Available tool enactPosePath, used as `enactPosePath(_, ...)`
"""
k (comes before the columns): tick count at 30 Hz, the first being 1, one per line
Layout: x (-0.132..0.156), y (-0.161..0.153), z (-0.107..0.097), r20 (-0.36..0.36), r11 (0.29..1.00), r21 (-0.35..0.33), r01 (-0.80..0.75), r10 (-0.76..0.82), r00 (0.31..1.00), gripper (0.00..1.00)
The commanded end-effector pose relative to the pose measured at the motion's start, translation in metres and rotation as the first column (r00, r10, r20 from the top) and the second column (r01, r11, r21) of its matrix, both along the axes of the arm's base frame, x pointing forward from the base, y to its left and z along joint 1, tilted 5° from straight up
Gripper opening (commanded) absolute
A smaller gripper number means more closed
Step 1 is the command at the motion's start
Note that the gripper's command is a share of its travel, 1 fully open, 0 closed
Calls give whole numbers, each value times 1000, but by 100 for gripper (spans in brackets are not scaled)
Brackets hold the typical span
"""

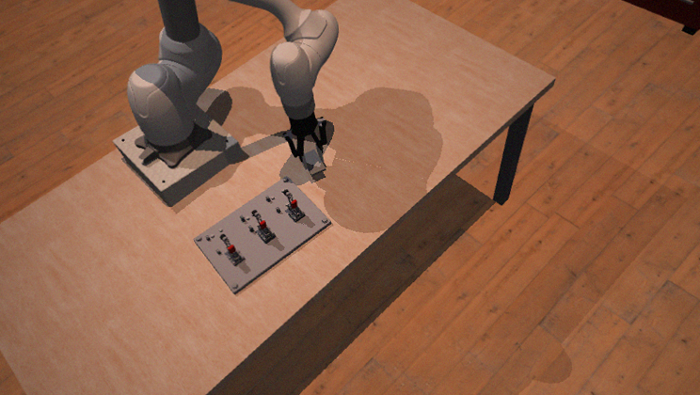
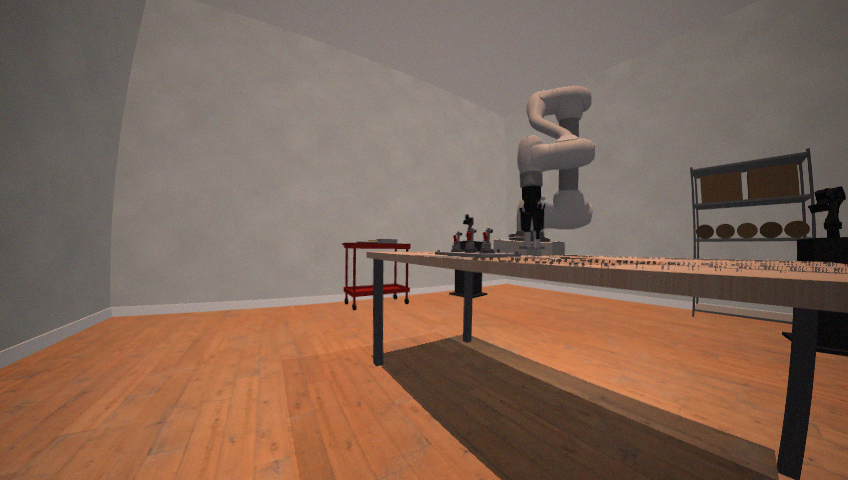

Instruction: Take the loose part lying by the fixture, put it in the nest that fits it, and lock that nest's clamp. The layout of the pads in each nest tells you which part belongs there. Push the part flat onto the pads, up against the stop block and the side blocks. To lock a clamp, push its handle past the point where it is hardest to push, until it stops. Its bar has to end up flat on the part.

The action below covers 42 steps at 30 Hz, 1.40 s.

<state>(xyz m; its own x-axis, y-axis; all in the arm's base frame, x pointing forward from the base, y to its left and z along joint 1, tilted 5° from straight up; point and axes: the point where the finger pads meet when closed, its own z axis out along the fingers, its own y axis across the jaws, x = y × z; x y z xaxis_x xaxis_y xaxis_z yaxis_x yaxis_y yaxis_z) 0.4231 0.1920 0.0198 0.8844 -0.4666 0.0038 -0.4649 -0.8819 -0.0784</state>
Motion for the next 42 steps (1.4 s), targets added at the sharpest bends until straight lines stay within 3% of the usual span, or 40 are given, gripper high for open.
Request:
enactPosePath(1, 0, -1, 11, 0, 1000, 0, 0, 0, 1000, 10)
enactPosePath(12, -2, -4, 55, 0, 1000, 0, 0, 0, 1000, 10)
enactPosePath(22, -3, -5, 77, 0, 1000, 0, 0, 0, 1000, 10)
enactPosePath(42, -3, -6, 84, 0, 1000, 0, 0, 0, 1000, 10)
